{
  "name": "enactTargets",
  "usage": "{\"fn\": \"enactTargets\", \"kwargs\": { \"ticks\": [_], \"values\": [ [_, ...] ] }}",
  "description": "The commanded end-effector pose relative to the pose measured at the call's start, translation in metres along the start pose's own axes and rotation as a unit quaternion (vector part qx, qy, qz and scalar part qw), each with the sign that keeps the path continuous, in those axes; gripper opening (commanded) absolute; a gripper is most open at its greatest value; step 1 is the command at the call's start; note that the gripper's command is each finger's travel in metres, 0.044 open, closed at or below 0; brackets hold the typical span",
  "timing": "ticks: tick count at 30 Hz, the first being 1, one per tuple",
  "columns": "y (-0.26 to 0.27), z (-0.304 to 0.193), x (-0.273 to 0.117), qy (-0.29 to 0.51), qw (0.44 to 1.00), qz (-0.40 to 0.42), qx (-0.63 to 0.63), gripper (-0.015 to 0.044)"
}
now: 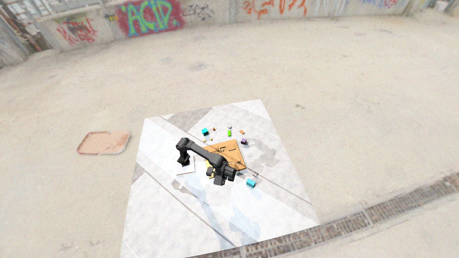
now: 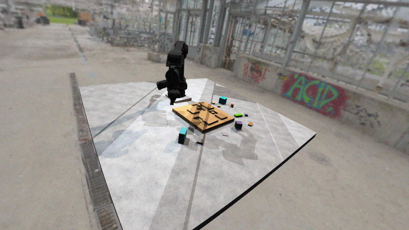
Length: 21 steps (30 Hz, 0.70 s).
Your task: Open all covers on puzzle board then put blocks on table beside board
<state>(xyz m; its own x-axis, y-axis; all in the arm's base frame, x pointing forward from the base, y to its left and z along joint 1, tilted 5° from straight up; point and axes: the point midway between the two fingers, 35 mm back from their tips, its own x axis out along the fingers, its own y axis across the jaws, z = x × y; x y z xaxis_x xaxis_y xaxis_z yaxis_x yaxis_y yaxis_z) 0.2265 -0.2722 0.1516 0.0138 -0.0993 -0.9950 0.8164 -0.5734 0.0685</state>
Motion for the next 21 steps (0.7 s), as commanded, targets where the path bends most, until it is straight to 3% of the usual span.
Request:
{"fn": "enactTargets", "kwargs": {
  "ticks": [1, 21],
  "values": [
    [-0.001, 0.003, -0.001, 0.001, 1.0, 0.005, -0.003, 0.008],
    [0.003, 0.004, 0.031, 0.001, 1.0, 0.005, -0.003, 0.008]
  ]
}}
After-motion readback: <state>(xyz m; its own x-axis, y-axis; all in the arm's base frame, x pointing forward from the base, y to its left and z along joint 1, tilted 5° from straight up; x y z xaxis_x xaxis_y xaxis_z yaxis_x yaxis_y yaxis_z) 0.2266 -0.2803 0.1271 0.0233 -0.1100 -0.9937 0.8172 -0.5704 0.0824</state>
